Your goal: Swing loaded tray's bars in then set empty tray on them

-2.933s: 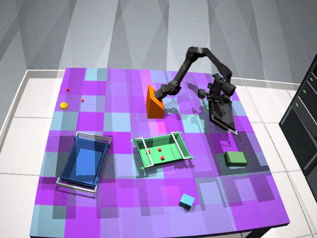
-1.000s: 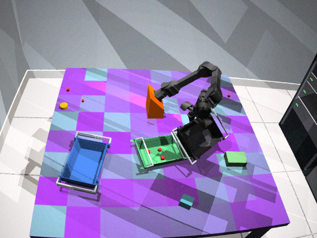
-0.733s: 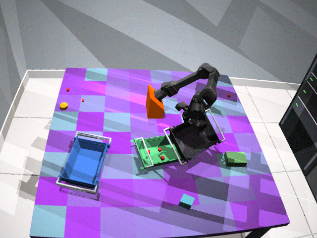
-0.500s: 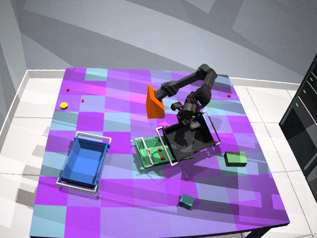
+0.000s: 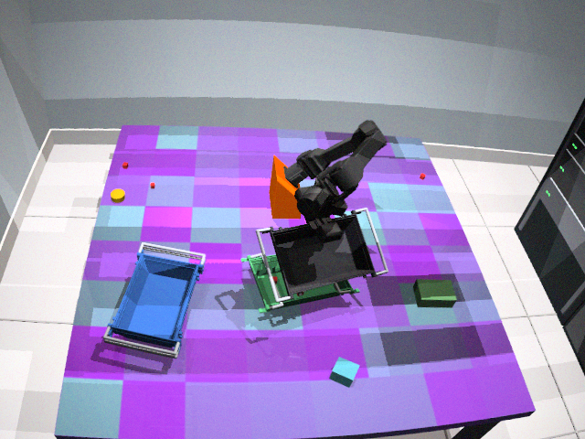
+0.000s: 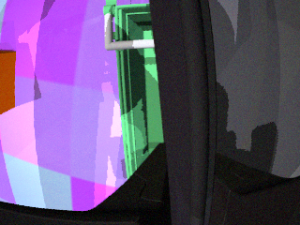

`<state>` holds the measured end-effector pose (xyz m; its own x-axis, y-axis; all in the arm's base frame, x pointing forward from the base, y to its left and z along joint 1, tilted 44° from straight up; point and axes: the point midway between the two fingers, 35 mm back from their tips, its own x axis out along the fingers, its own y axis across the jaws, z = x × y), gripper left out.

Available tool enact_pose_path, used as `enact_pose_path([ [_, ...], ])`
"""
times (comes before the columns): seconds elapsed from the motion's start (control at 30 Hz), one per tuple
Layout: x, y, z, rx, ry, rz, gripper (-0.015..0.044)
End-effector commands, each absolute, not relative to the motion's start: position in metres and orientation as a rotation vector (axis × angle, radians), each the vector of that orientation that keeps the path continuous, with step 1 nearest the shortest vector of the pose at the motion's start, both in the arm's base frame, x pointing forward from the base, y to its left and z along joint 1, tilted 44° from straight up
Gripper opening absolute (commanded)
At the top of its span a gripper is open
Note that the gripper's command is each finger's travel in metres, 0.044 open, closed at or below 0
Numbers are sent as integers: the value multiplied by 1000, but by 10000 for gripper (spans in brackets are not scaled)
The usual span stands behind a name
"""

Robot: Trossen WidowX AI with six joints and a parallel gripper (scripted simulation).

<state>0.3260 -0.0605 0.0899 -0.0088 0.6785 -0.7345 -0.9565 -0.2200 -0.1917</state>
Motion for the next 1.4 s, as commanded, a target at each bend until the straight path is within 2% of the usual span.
enact_pose_path([
  [0.0, 327, -81, 81, -834, 449, 1554, 0],
  [1.37, 326, -90, 73, -806, 462, 1543, 0],
])
